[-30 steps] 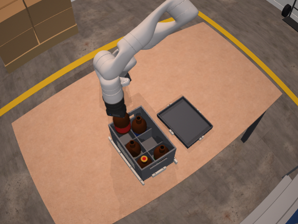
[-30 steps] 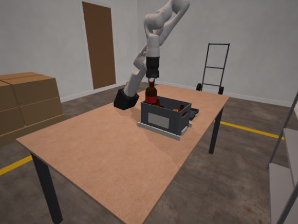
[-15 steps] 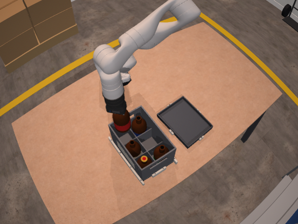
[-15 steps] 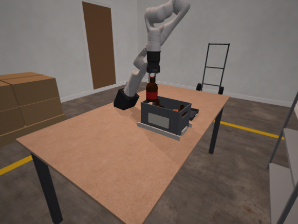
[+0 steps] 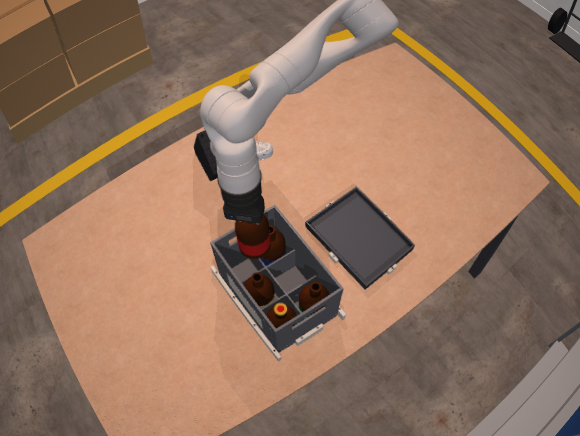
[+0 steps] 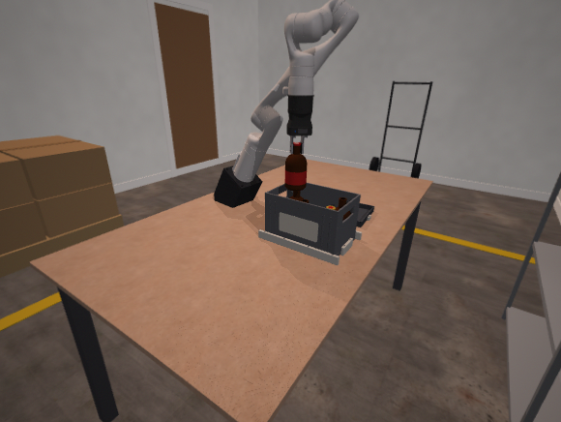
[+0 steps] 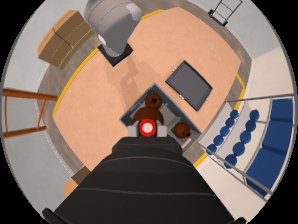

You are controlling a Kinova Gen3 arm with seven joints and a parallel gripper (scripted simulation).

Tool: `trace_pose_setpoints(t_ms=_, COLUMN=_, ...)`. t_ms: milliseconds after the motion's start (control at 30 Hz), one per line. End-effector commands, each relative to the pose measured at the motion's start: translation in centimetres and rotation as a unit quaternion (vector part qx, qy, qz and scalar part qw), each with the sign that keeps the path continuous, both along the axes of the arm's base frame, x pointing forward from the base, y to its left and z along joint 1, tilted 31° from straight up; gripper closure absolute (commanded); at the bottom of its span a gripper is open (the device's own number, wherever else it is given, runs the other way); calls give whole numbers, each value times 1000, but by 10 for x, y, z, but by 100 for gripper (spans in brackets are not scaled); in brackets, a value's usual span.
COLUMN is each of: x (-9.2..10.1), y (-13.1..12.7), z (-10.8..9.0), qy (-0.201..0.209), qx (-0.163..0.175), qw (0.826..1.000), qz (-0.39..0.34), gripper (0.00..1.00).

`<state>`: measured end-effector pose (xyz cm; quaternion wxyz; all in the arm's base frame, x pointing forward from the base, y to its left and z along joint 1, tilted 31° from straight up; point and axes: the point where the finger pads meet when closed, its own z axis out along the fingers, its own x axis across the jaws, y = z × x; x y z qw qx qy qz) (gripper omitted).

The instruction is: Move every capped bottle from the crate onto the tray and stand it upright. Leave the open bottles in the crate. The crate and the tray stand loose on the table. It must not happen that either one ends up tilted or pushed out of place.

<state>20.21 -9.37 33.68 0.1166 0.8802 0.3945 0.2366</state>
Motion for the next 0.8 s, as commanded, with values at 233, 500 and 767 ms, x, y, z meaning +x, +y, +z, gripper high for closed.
trace_pose_setpoints(t_ms=233, x=-1, y=17, z=0, qy=0, qx=-3, qw=1000, qz=0, gripper=100)
trace_pose_setpoints(t_ms=500, x=-1, y=29, z=0, qy=0, qx=-6, qw=1000, qz=0, gripper=100)
trace_pose_setpoints(t_ms=767, x=-2, y=44, z=-1, qy=0, qx=-3, qw=1000, qz=0, gripper=100)
